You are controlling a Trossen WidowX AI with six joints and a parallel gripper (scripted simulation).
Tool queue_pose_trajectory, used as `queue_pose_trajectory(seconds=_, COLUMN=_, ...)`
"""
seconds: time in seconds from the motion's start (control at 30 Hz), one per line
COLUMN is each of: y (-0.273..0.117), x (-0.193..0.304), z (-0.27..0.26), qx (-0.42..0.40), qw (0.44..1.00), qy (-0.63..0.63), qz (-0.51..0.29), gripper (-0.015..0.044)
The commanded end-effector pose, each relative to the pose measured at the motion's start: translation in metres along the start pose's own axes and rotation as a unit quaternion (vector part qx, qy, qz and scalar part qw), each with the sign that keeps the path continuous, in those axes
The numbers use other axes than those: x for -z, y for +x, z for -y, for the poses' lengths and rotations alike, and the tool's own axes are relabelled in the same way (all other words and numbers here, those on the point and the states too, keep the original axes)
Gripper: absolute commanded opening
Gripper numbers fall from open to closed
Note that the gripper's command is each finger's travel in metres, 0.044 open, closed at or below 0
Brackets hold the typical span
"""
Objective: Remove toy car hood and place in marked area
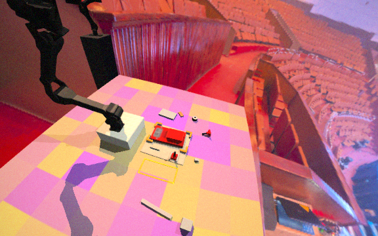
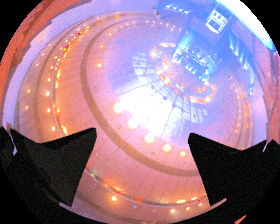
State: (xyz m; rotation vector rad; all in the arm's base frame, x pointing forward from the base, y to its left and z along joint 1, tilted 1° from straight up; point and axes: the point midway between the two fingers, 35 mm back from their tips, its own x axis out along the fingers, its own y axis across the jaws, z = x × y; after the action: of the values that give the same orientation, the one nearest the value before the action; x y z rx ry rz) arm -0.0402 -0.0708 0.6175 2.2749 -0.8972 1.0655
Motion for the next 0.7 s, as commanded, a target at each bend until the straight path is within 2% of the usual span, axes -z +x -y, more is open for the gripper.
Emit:
queue_pose_trajectory(seconds=0.0, y=0.000, x=0.000, z=0.001, qx=0.001, qw=1.000, qy=-0.002, qz=0.001, gripper=0.0440)
queue_pose_trajectory(seconds=0.13, y=0.009, x=-0.009, z=0.022, qx=0.025, qw=0.999, qy=-0.040, qz=0.014, gripper=0.0440)
queue_pose_trajectory(seconds=0.3, y=0.028, x=-0.034, z=0.073, qx=0.088, qw=0.986, qy=-0.132, qz=0.042, gripper=0.0440)
queue_pose_trajectory(seconds=0.67, y=0.049, x=-0.095, z=0.169, qx=0.217, qw=0.926, qy=-0.298, qz=0.077, gripper=0.0440)
